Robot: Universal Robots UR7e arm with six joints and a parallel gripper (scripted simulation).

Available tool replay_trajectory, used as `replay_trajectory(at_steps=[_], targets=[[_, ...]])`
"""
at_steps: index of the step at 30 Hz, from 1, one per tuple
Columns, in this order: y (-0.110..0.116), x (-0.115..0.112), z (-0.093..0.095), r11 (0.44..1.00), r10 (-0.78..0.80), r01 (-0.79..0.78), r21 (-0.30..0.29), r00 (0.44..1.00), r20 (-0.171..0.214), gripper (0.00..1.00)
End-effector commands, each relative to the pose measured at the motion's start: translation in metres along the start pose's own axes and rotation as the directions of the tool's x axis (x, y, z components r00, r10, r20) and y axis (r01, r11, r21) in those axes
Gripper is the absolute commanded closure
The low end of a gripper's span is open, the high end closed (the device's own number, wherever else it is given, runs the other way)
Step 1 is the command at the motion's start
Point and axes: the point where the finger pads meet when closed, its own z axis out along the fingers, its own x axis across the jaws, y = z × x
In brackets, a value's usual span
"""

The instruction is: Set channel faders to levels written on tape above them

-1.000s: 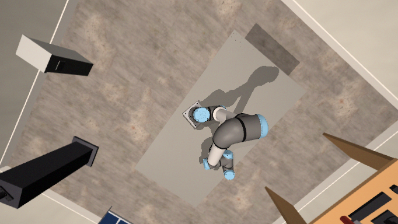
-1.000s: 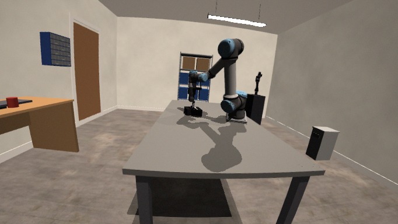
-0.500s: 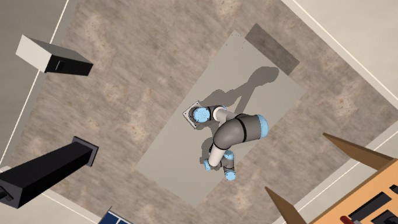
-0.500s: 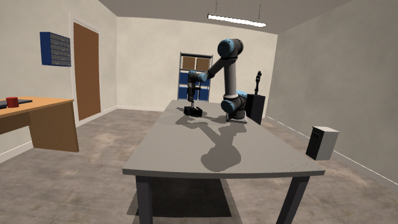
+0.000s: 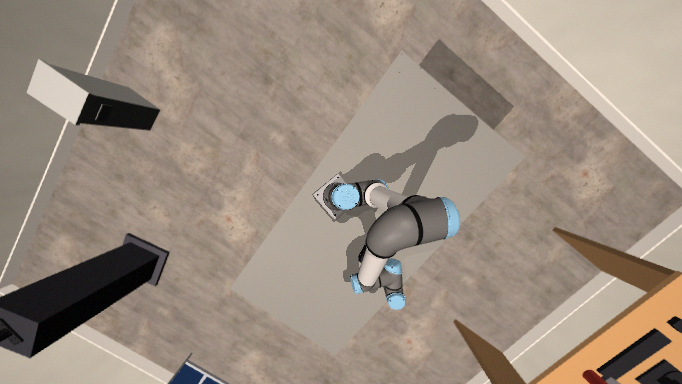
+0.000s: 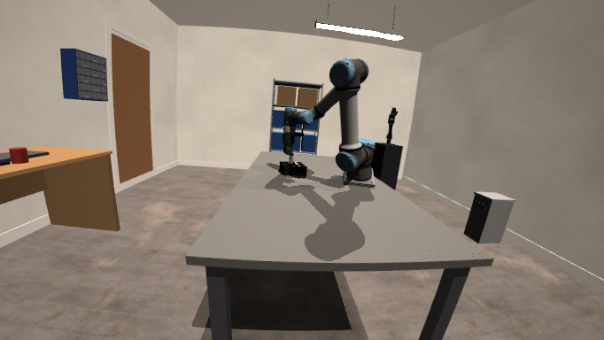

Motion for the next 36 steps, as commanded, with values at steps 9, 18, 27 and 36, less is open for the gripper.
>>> replay_trajectory(at_steps=[9, 18, 27, 36], targets=[[0.0048, -0.0003, -0.0006, 1.000, -0.001, 0.001, -0.002, 1.000, 0.001, 1.00], [0.0059, -0.0003, -0.0006, 1.000, -0.001, 0.001, -0.002, 1.000, 0.001, 1.00], [0.0062, -0.0003, -0.0006, 1.000, -0.001, 0.001, -0.002, 1.000, 0.001, 1.00], [0.0062, -0.0003, -0.0006, 1.000, -0.001, 0.001, -0.002, 1.000, 0.001, 1.00]])
